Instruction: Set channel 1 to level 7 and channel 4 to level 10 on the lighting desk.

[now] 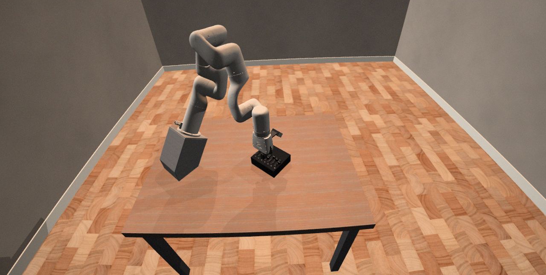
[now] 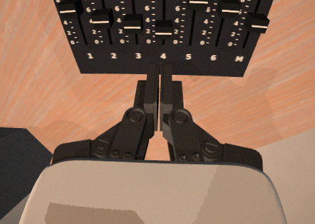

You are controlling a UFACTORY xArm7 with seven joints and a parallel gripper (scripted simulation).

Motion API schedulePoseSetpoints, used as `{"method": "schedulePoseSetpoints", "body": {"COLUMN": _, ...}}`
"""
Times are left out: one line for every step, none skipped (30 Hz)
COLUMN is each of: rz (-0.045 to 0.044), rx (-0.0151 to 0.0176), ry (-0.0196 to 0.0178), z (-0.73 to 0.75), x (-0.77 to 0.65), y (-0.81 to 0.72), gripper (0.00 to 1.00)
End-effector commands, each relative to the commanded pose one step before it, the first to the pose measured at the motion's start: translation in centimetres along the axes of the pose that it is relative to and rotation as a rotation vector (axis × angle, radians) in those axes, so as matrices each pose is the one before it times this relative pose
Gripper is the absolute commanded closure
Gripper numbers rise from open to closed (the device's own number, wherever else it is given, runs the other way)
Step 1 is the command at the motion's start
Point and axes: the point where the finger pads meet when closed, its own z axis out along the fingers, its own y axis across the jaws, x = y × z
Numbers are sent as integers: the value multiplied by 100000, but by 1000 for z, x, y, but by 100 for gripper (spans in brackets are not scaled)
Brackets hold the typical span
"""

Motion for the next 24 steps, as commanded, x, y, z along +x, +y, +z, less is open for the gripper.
{"method": "schedulePoseSetpoints", "body": {"rz": 57, "rx": -298, "ry": -25, "z": 198, "x": -30, "y": 140, "gripper": 100}}
{"method": "schedulePoseSetpoints", "body": {"rz": 0, "rx": 1, "ry": -1, "z": 76, "x": -1, "y": 1, "gripper": 100}}
{"method": "schedulePoseSetpoints", "body": {"rz": 0, "rx": 1, "ry": -2, "z": 76, "x": -1, "y": 1, "gripper": 100}}
{"method": "schedulePoseSetpoints", "body": {"rz": 0, "rx": 0, "ry": 0, "z": 75, "x": 0, "y": 1, "gripper": 100}}
{"method": "schedulePoseSetpoints", "body": {"rz": 0, "rx": -1, "ry": 2, "z": 74, "x": 0, "y": 2, "gripper": 100}}
{"method": "schedulePoseSetpoints", "body": {"rz": 0, "rx": -1, "ry": 1, "z": 72, "x": 0, "y": 2, "gripper": 100}}
{"method": "schedulePoseSetpoints", "body": {"rz": 0, "rx": 0, "ry": 0, "z": 70, "x": 0, "y": 2, "gripper": 100}}
{"method": "schedulePoseSetpoints", "body": {"rz": 0, "rx": 0, "ry": 0, "z": 68, "x": 0, "y": 1, "gripper": 100}}
{"method": "schedulePoseSetpoints", "body": {"rz": 0, "rx": 1, "ry": -1, "z": 66, "x": -1, "y": 1, "gripper": 100}}
{"method": "schedulePoseSetpoints", "body": {"rz": 0, "rx": 1, "ry": -2, "z": 63, "x": -1, "y": 1, "gripper": 100}}
{"method": "schedulePoseSetpoints", "body": {"rz": 0, "rx": 0, "ry": -1, "z": 60, "x": 0, "y": 1, "gripper": 100}}
{"method": "schedulePoseSetpoints", "body": {"rz": 0, "rx": -1, "ry": 2, "z": 57, "x": 0, "y": 2, "gripper": 100}}
{"method": "schedulePoseSetpoints", "body": {"rz": 0, "rx": 0, "ry": 0, "z": 0, "x": 0, "y": 0, "gripper": 100}}
{"method": "schedulePoseSetpoints", "body": {"rz": 0, "rx": 0, "ry": 0, "z": 0, "x": 0, "y": 0, "gripper": 100}}
{"method": "schedulePoseSetpoints", "body": {"rz": 0, "rx": -1, "ry": 1, "z": 54, "x": 0, "y": 2, "gripper": 100}}
{"method": "schedulePoseSetpoints", "body": {"rz": 0, "rx": 0, "ry": 1, "z": 50, "x": 0, "y": 1, "gripper": 100}}
{"method": "schedulePoseSetpoints", "body": {"rz": 0, "rx": 0, "ry": 0, "z": 46, "x": 0, "y": 1, "gripper": 100}}
{"method": "schedulePoseSetpoints", "body": {"rz": 0, "rx": 0, "ry": 0, "z": 43, "x": 0, "y": 1, "gripper": 100}}
{"method": "schedulePoseSetpoints", "body": {"rz": 0, "rx": 0, "ry": 0, "z": 39, "x": 0, "y": 1, "gripper": 100}}
{"method": "schedulePoseSetpoints", "body": {"rz": 0, "rx": 0, "ry": 0, "z": 35, "x": 0, "y": 1, "gripper": 100}}
{"method": "schedulePoseSetpoints", "body": {"rz": 0, "rx": 0, "ry": -1, "z": 31, "x": 0, "y": 0, "gripper": 100}}
{"method": "schedulePoseSetpoints", "body": {"rz": 0, "rx": 0, "ry": -1, "z": 27, "x": 0, "y": 0, "gripper": 100}}
{"method": "schedulePoseSetpoints", "body": {"rz": 0, "rx": 0, "ry": -1, "z": 23, "x": 0, "y": 0, "gripper": 100}}
{"method": "schedulePoseSetpoints", "body": {"rz": 0, "rx": 0, "ry": -1, "z": 19, "x": 0, "y": 0, "gripper": 100}}
